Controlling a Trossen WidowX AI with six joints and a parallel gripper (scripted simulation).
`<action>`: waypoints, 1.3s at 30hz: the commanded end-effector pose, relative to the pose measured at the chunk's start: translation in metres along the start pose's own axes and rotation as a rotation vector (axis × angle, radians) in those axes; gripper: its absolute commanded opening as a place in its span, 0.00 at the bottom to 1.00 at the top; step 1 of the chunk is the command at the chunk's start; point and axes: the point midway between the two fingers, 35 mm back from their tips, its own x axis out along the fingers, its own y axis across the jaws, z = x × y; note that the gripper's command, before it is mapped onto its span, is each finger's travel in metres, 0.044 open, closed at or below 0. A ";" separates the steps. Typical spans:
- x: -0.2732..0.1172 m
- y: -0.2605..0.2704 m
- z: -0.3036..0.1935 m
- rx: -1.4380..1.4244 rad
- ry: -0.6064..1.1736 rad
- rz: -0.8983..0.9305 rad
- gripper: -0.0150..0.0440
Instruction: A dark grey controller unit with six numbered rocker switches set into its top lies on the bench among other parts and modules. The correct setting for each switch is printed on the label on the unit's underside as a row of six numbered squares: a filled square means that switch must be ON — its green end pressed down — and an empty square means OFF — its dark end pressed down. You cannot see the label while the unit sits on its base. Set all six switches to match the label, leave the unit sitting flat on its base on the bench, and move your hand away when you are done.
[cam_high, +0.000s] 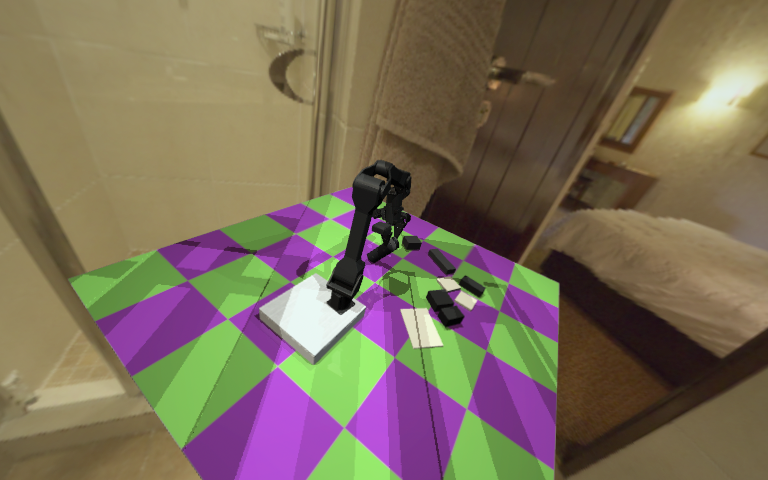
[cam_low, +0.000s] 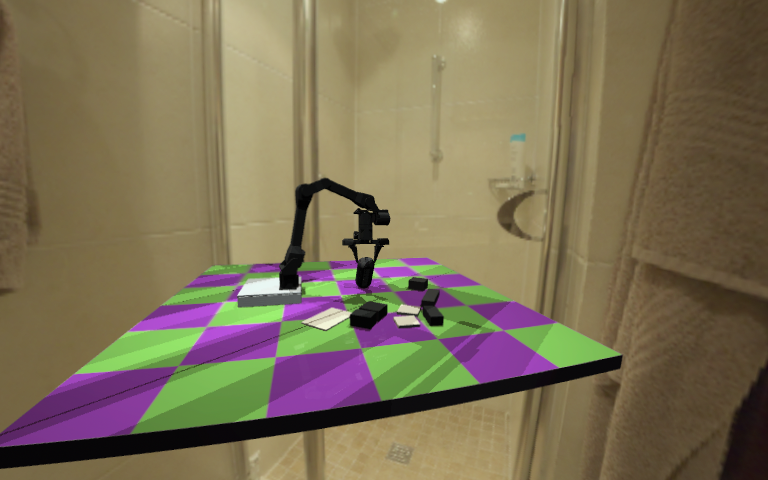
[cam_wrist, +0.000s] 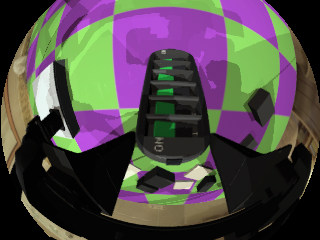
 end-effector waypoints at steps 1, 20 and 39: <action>-0.003 0.000 0.005 -0.001 -0.003 -0.008 0.82; -0.009 0.000 0.020 -0.001 0.034 -0.008 0.82; -0.015 0.000 0.036 0.000 0.073 -0.008 0.82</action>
